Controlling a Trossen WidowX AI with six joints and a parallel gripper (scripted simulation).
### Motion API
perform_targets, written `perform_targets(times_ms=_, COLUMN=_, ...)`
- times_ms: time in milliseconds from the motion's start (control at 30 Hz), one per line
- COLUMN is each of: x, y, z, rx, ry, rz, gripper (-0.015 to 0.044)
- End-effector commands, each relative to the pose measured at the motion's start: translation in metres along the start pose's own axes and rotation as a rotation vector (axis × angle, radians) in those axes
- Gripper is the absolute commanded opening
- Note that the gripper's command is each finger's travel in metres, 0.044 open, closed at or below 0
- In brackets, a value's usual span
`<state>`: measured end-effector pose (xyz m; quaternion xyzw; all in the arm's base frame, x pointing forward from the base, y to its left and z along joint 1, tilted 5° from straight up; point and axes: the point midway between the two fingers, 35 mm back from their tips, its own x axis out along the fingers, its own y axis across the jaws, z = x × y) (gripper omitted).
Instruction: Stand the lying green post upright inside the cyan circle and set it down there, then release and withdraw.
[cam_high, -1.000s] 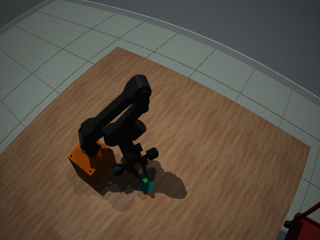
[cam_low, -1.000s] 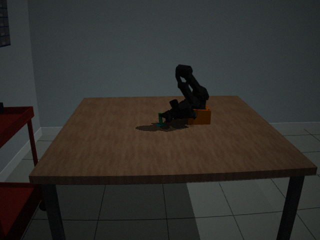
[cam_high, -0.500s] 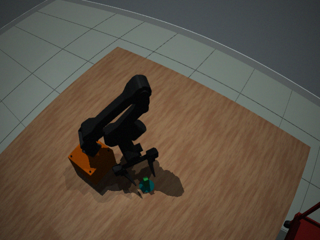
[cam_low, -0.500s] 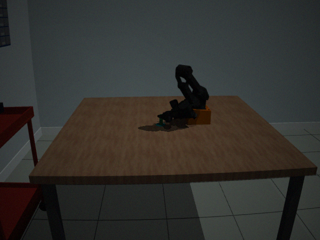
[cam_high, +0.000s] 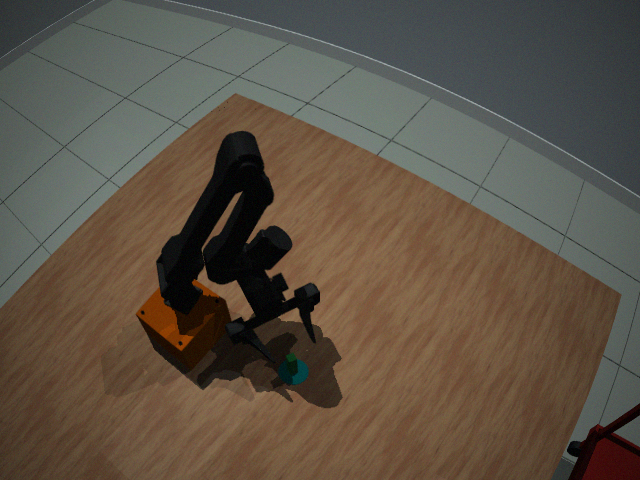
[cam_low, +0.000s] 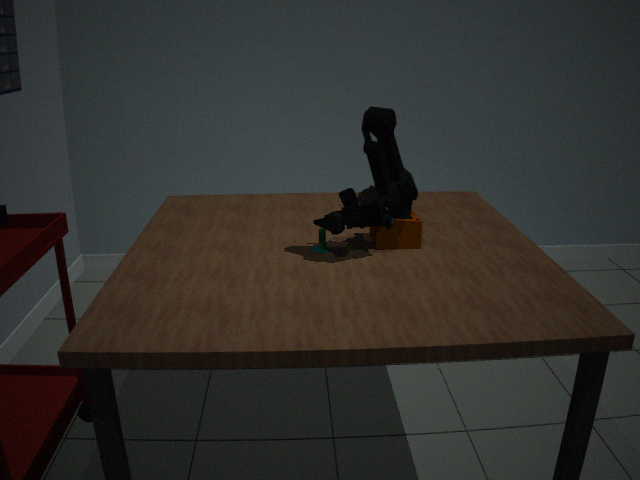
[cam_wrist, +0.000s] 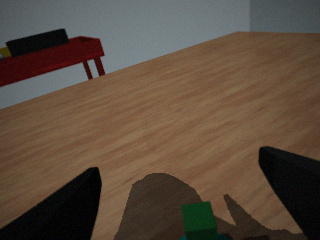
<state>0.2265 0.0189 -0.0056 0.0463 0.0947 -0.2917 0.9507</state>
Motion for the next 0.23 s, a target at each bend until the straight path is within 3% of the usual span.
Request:
perform_targets(times_ms=0, x=-0.002, y=0.002, z=0.009, rx=-0.004, ry=0.0, rz=0.011, gripper=0.04)
perform_targets(times_ms=200, x=-0.006, y=0.003, z=0.023, rx=-0.009, ry=-0.006, rz=0.023, gripper=0.04)
